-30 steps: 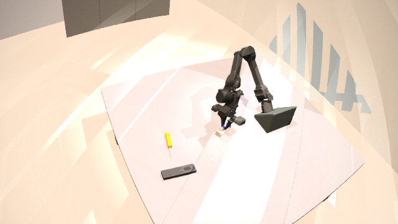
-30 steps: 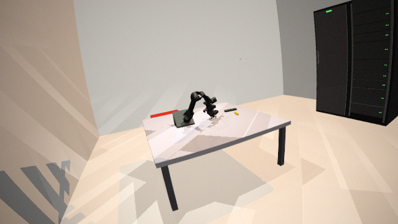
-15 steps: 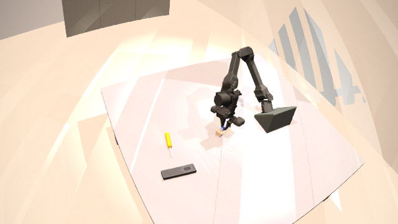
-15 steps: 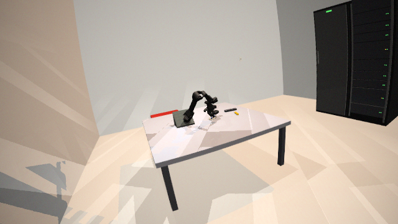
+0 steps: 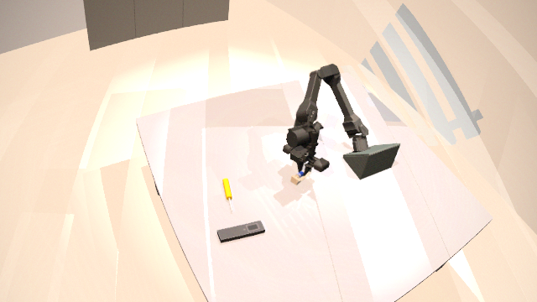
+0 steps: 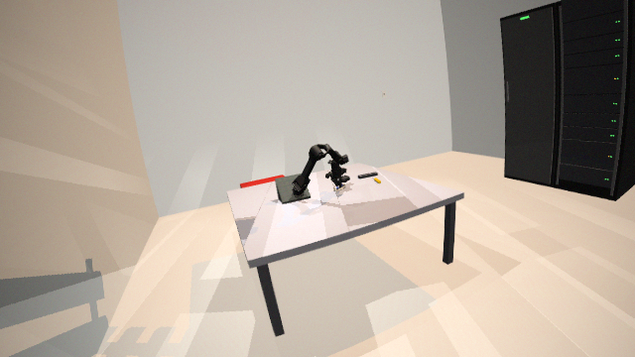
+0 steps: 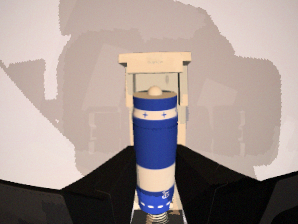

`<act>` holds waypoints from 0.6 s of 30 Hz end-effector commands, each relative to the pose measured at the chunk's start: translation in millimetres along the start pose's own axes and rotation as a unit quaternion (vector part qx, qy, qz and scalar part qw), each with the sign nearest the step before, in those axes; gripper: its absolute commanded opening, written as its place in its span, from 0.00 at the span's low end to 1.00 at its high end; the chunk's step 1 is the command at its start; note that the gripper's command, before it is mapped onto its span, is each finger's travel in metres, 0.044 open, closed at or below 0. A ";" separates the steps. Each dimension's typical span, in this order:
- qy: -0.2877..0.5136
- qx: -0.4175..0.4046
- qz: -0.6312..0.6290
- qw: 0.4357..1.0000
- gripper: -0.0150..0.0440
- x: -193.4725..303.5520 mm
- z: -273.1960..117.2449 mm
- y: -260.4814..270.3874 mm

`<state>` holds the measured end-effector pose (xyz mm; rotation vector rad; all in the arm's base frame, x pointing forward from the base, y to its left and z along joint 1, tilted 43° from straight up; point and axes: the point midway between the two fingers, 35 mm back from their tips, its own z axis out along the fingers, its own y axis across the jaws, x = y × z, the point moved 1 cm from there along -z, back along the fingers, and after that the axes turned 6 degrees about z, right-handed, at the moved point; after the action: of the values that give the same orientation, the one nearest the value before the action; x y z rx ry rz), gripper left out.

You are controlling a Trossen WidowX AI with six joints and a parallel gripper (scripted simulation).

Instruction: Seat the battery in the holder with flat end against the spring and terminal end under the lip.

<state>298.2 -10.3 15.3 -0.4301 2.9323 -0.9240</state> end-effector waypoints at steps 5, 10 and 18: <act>0.029 0.003 -0.002 1.000 0.36 2.6 2.9 0.4; 0.042 0.004 -0.001 0.999 0.36 1.7 3.3 0.1; 0.064 0.005 0.000 0.998 0.36 0.4 3.9 -0.5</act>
<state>300.7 -10.7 13.3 -0.3929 3.0186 -0.9799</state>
